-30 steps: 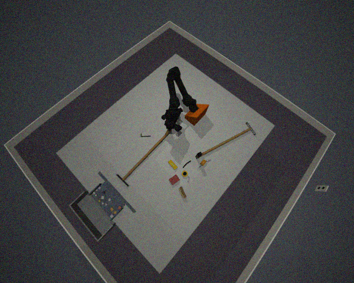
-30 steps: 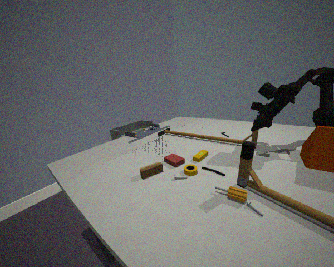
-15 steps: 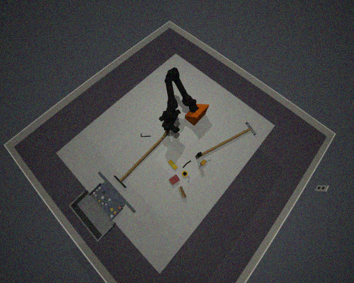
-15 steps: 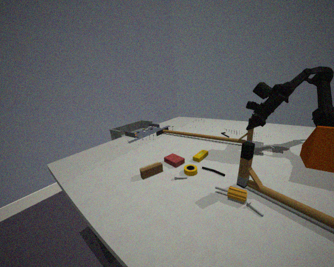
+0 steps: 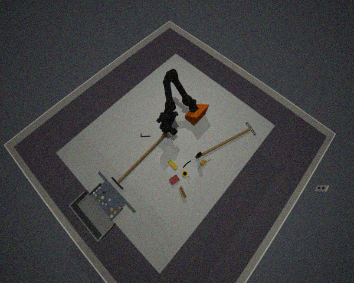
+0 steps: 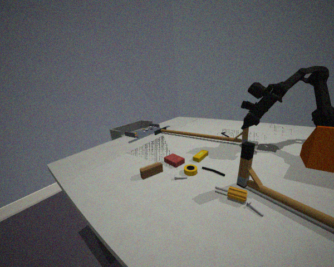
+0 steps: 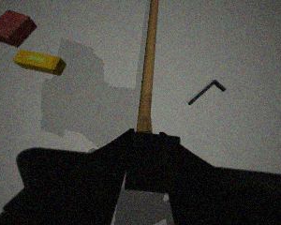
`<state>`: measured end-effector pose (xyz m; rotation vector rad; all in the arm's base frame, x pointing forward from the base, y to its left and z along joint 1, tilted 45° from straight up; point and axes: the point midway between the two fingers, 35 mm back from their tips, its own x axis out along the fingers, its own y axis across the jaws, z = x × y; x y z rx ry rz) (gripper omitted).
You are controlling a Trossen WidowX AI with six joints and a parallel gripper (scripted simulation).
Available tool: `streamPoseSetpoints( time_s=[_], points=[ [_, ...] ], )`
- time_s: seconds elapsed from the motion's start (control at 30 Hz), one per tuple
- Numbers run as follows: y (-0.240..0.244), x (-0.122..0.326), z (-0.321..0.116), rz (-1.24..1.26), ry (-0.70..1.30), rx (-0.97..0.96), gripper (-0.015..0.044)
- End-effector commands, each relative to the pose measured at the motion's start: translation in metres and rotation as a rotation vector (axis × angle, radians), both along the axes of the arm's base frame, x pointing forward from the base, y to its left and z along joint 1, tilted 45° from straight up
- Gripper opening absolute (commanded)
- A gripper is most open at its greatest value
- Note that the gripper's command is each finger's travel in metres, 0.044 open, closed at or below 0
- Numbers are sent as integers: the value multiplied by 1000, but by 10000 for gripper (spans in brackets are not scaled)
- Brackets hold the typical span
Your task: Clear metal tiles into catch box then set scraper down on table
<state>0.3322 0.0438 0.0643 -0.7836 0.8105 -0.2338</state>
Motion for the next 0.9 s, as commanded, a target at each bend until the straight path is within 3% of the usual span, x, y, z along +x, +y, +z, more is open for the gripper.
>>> streamPoseSetpoints(
  time_s=[0.0, 0.87],
  points=[
    [4, 9, 4, 9, -10, 8, 0],
    [8, 51, 3, 4, -19, 6, 0]
  ],
)
